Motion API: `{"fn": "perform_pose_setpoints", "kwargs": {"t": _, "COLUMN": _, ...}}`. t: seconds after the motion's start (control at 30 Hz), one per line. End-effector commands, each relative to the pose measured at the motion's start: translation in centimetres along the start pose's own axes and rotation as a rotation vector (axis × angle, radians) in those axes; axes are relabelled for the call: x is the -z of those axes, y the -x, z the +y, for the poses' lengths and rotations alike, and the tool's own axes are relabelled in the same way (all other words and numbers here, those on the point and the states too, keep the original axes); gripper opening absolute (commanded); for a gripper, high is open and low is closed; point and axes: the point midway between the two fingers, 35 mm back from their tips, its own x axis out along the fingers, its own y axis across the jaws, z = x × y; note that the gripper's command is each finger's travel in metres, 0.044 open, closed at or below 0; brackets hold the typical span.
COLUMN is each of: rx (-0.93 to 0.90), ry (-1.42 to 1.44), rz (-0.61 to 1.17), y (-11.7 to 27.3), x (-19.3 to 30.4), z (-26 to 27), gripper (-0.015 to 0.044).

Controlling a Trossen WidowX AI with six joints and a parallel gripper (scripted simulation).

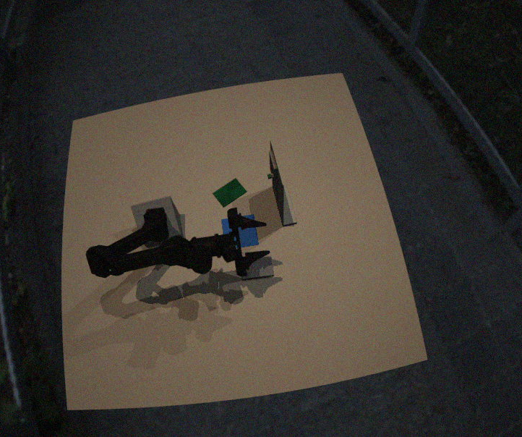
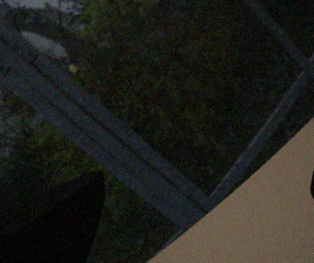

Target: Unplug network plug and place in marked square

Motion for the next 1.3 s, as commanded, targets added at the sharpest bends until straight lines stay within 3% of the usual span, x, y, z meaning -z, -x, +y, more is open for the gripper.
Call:
{"fn": "perform_pose_setpoints", "kwargs": {"t": 0.0, "rx": -0.001, "ry": -0.003, "rz": 0.001, "y": -0.1, "x": 0.1, "z": 0.0, "gripper": 0.0374}}
{"fn": "perform_pose_setpoints", "kwargs": {"t": 0.3, "rx": -0.045, "ry": -0.157, "rz": 0.043, "y": -2.3, "x": 4.6, "z": 2.0, "gripper": 0.0156}}
{"fn": "perform_pose_setpoints", "kwargs": {"t": 0.77, "rx": -0.104, "ry": -0.408, "rz": 0.13, "y": -3.3, "x": 12.4, "z": 5.6, "gripper": 0.0156}}
{"fn": "perform_pose_setpoints", "kwargs": {"t": 1.27, "rx": -0.144, "ry": -0.664, "rz": 0.241, "y": -1.0, "x": 19.7, "z": 9.0, "gripper": 0.0156}}
